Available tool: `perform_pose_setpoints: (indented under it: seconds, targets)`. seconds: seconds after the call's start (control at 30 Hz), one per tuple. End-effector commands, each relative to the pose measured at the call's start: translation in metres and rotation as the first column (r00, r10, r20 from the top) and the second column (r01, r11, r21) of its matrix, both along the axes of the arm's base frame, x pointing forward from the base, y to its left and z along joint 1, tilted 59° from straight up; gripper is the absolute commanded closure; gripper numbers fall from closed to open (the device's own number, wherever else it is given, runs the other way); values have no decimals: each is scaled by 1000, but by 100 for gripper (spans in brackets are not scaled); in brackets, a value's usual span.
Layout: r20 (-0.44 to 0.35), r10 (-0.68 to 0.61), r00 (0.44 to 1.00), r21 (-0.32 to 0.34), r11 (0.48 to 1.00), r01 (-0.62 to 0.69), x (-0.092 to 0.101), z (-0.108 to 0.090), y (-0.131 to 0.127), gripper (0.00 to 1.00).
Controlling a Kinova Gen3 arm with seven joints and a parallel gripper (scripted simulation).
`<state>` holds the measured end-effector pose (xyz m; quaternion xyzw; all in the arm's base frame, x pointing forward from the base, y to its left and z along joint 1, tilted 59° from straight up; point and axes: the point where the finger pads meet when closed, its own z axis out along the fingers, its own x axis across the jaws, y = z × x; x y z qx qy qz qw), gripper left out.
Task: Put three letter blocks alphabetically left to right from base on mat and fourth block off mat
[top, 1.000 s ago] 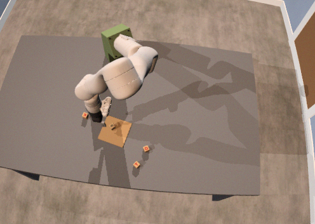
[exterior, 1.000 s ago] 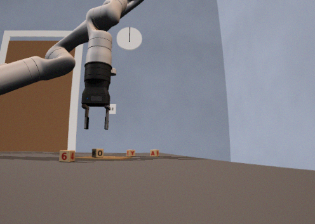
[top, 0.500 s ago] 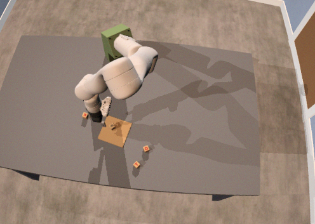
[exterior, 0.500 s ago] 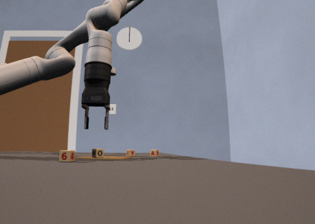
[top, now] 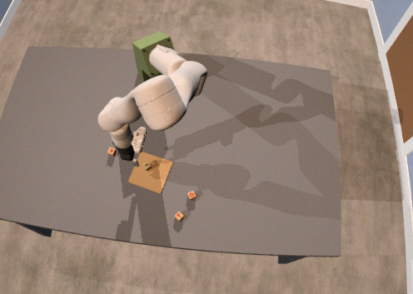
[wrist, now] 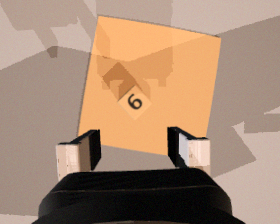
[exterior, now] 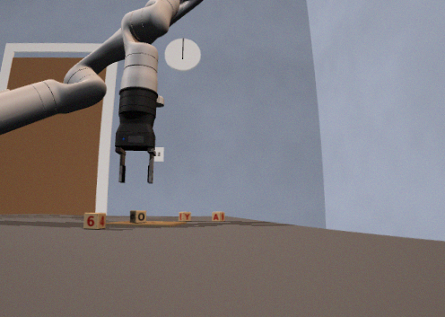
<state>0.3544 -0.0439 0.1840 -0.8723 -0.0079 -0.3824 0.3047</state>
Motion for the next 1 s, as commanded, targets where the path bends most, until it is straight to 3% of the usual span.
perform_pose_setpoints:
  seconds: [0.0,0.37,0.53,0.6,0.7,0.83,0.97]
  targets:
    - [0,-7,1000,-1,1000,7,0,-1,-2,0]
    - [1,-8,1000,-1,1000,8,0,-1,-3,0]
    - [21,-16,1000,3,1000,16,13,-20,-40,0]
    - [21,-16,1000,3,1000,16,13,-20,-40,0]
    - [23,-20,1000,9,1000,20,18,-57,-82,0]
    - [7,-4,1000,7,1000,4,14,-104,-114,0]
    - [4,-7,1000,0,1000,7,14,-112,-120,0]
